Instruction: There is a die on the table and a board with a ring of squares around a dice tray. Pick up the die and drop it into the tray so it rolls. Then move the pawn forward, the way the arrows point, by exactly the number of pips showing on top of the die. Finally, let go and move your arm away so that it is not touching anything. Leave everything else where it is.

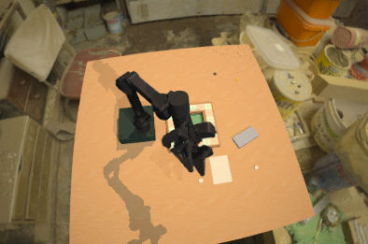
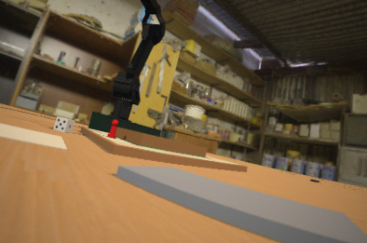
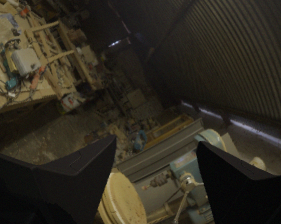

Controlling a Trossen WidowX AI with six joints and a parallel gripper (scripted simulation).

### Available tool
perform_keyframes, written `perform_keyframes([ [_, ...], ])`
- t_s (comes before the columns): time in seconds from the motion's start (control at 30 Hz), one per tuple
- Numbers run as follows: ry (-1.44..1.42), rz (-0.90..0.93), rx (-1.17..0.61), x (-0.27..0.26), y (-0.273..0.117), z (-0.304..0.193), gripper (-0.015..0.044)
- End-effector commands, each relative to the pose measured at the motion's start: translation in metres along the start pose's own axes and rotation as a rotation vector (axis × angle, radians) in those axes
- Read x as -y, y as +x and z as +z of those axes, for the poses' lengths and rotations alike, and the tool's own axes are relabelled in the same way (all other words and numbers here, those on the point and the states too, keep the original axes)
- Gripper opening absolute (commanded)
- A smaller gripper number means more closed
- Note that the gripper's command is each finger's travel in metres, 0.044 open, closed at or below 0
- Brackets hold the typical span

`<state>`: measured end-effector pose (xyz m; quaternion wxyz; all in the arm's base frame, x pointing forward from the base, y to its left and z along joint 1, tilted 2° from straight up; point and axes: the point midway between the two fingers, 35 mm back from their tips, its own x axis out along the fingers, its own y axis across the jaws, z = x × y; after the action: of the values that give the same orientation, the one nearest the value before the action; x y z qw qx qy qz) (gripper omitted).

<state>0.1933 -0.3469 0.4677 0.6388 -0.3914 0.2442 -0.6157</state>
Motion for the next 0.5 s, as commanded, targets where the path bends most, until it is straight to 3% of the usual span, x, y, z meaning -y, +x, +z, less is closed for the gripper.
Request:
perform_keyframes([
  [0.0,0.019,0.234,-0.020,-0.077,0.003,-0.011,0.0275],
  [0.23,0.069,0.582,-0.124,-0.185,-0.019,-0.038,0.0275],
  [0.47,0.124,0.921,-0.341,-0.277,-0.071,-0.080,0.0275],
])
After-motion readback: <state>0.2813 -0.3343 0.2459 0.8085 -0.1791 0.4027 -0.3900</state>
